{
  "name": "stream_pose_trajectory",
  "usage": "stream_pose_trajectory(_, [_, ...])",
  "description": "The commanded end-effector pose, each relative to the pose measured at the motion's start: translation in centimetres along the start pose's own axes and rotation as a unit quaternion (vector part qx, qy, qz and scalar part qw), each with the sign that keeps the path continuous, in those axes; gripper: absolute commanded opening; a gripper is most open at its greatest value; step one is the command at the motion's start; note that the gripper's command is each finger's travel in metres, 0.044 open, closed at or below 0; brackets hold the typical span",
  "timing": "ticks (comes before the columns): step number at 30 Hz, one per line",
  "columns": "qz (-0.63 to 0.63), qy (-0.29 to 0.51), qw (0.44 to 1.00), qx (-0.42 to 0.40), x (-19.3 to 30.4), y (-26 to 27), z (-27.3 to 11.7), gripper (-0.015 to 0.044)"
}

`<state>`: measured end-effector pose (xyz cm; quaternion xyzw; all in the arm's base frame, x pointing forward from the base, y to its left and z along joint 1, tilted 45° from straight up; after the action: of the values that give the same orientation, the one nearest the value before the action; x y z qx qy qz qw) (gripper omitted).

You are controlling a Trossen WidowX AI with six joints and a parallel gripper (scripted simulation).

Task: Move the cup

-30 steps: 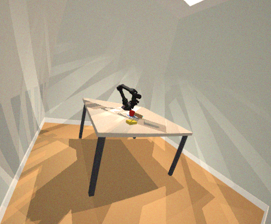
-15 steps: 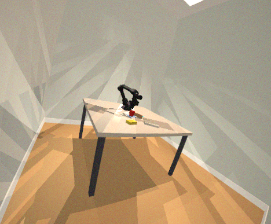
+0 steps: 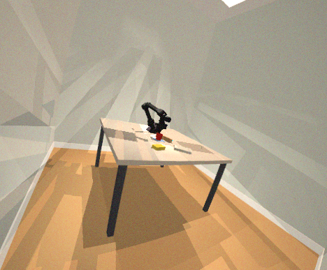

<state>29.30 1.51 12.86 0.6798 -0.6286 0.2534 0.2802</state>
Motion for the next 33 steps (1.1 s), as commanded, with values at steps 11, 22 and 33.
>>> stream_pose_trajectory(11, [-0.001, 0.002, 1.0, 0.0, 0.1, 0.1, 2.3, 0.0148])
stream_pose_trajectory(22, [-0.001, 0.003, 1.0, 0.0, 0.1, 0.2, 3.6, 0.0148])
stream_pose_trajectory(33, [0.0, 0.002, 1.0, -0.001, 0.1, 0.2, 3.5, 0.0022])
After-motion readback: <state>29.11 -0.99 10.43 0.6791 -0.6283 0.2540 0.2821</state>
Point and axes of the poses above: the point midway between the two fingers, 35 mm back from their tips, its own z axis out along the fingers, its own y axis across the jaws, x = y × z, the point moved 6 cm from there along -z, back along the fingers, and after that the axes turned 7 degrees about -z, right-handed, at the moved point
